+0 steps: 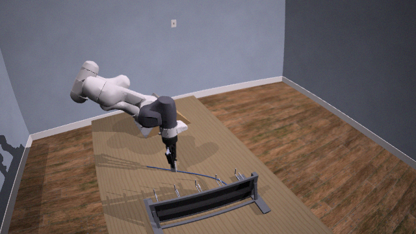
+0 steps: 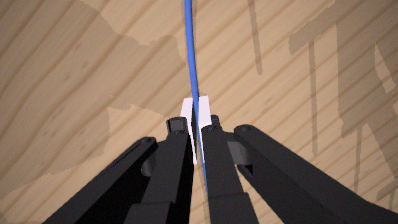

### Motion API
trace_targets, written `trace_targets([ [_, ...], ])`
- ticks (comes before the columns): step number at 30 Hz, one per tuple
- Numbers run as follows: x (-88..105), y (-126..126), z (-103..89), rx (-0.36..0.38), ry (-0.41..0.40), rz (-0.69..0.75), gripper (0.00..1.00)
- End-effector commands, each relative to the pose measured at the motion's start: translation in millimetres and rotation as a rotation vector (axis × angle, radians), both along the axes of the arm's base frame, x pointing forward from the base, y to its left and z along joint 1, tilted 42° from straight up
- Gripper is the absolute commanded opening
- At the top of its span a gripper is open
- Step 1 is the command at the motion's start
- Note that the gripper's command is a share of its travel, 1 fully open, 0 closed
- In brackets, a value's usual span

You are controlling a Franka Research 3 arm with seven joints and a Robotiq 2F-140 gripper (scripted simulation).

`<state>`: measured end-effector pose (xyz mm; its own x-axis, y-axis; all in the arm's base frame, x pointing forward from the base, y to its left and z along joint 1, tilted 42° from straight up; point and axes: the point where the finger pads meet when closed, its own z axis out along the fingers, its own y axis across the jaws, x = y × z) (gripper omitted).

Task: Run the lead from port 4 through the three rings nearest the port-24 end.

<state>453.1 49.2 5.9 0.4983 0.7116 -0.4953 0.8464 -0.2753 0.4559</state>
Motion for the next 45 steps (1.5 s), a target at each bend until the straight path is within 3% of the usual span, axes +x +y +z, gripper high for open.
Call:
trace_targets([
  [1, 0.8, -0.5, -0.6, 0.002, -0.003, -0.002, 0.0],
  [26, -0.7, 4.6, 5.3, 0.002, -0.003, -0.002, 0.0],
  [45, -4.4, 17.5, 20.0, 0.002, -0.003, -0.002, 0.0],
])
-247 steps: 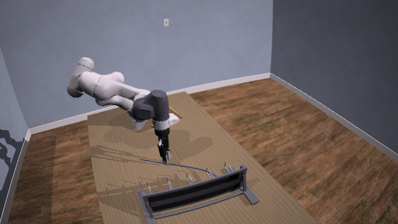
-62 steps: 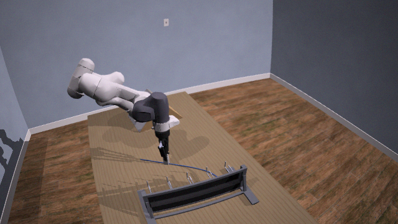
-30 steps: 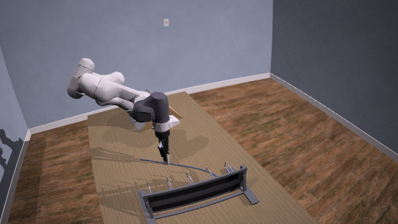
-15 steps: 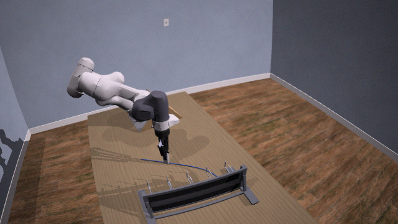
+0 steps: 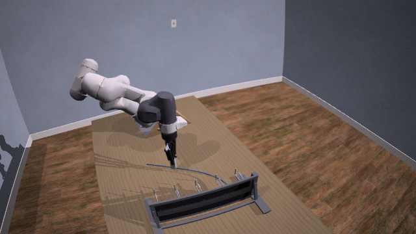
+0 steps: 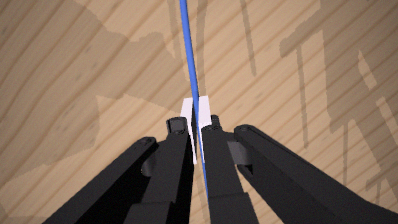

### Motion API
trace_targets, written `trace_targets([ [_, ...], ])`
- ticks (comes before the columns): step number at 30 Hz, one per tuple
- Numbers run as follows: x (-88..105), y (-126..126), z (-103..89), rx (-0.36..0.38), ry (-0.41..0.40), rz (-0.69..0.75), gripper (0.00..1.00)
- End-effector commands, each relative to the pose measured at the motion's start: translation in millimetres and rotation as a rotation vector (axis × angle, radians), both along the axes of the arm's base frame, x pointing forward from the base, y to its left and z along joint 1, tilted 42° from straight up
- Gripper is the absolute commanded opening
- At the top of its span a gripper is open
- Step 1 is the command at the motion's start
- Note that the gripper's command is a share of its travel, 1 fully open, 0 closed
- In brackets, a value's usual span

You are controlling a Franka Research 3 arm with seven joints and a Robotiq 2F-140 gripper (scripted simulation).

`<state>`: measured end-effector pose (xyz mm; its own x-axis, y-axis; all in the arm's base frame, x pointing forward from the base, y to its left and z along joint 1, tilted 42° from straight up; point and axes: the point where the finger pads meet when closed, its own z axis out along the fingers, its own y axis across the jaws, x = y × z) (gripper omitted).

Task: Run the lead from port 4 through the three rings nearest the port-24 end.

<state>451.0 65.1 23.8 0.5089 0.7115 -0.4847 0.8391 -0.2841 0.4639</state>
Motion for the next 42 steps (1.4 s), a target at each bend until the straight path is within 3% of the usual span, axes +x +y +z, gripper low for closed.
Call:
trace_targets([
  [1, -2.6, 2.4, 2.9, -0.005, 0.009, 0.005, 0.0],
  [27, -2.6, 9.8, 13.1, -0.006, 0.013, 0.01, 0.0],
  [30, 18.8, 13.7, 35.9, -0.017, 0.057, 0.059, 0.0],
  [32, 18.8, 13.7, 35.9, -0.017, 0.057, 0.059, 0.0],
  [37, 100.4, 30.9, 114.3, -0.058, 0.192, 0.218, 0.0],
  [40, 149.3, 40.0, 164.0, -0.048, 0.186, 0.232, 0.0],
  [42, 169.3, 44.1, 183.5, -0.042, 0.18, 0.241, 0.0],
])
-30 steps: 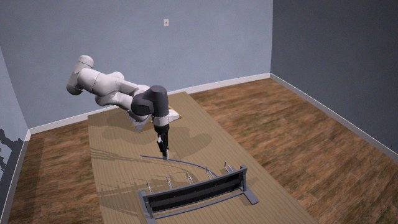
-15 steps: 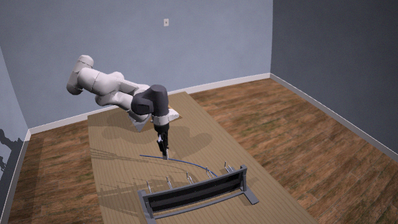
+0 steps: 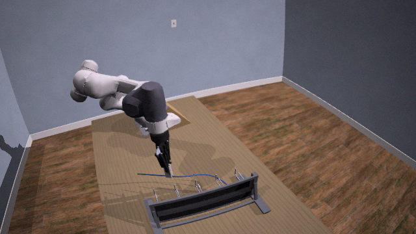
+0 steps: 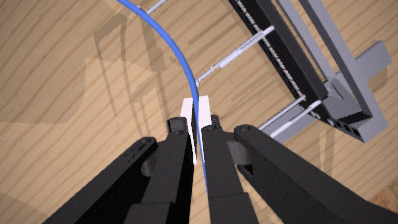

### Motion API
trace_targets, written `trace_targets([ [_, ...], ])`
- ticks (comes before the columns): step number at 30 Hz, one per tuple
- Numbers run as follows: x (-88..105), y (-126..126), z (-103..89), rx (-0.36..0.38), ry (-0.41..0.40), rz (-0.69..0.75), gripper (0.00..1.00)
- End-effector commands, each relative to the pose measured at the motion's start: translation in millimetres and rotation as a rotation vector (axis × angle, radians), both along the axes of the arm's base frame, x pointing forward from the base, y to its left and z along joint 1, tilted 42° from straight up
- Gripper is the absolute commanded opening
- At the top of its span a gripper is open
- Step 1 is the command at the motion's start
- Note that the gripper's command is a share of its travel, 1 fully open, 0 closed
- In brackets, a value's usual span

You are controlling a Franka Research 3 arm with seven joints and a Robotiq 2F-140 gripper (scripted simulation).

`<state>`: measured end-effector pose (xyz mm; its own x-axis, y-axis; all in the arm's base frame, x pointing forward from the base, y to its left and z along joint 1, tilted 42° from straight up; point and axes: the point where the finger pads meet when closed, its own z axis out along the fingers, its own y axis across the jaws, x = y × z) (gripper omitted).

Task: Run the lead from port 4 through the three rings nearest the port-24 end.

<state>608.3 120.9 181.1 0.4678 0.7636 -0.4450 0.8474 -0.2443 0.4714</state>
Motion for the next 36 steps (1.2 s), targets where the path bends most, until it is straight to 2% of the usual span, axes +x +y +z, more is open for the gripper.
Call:
trace_targets([
  [1, 18.4, -10.4, 32.8, -0.088, 0.194, 0.181, 0.0],
  [3, 25.2, -9.2, 39.9, -0.089, 0.201, 0.197, 0.0],
  [7, 26.3, -9.0, 41.1, -0.097, 0.229, 0.223, 0.0],
  [8, 26.3, -9.0, 41.1, -0.12, 0.281, 0.266, 0.0],
  [16, 26.3, -9.0, 41.1, -0.163, 0.366, 0.345, 0.0],
  [36, 26.3, -9.0, 41.1, -0.164, 0.368, 0.347, 0.0],
])
